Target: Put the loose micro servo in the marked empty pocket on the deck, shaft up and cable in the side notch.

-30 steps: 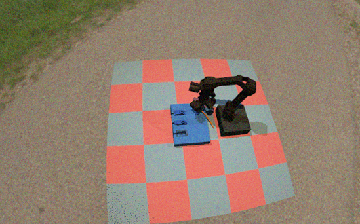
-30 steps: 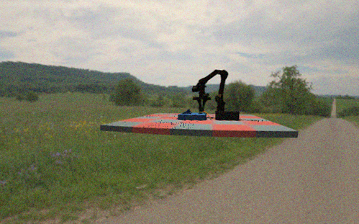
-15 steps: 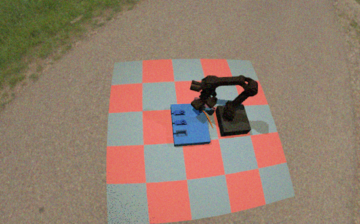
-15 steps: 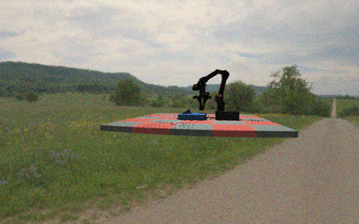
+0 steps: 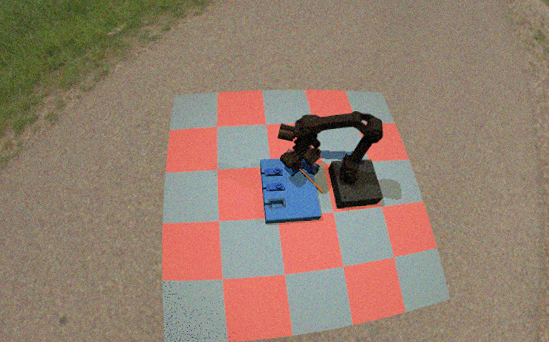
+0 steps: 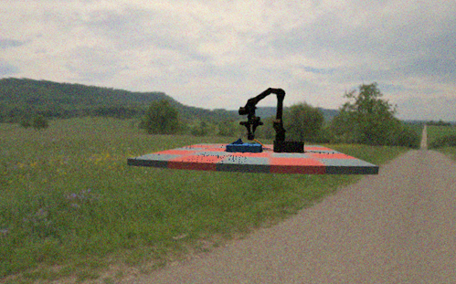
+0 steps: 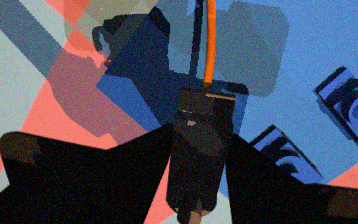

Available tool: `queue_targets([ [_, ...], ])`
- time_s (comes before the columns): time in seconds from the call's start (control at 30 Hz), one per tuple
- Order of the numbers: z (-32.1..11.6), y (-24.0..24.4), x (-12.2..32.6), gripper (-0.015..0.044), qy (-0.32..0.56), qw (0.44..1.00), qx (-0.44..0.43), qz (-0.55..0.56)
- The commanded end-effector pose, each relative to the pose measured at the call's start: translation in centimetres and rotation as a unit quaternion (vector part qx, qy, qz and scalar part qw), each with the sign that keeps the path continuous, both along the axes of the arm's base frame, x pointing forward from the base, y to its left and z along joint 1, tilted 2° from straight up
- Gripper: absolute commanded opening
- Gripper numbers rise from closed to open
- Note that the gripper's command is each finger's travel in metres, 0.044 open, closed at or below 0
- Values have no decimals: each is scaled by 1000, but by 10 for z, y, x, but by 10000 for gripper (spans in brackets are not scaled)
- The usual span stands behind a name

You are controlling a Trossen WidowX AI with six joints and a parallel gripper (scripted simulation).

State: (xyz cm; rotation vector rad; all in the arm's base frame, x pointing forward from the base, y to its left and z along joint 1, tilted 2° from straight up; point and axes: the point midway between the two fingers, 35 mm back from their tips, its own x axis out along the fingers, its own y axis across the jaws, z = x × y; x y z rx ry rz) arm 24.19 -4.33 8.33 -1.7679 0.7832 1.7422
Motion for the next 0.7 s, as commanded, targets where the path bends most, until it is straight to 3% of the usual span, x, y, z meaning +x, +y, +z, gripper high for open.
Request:
queue_targets([
  [0.0,3,1,9,0,-6,1000,-2,-1],
  [0.67,0,71,-1,0,-6,1000,1,-1],
])
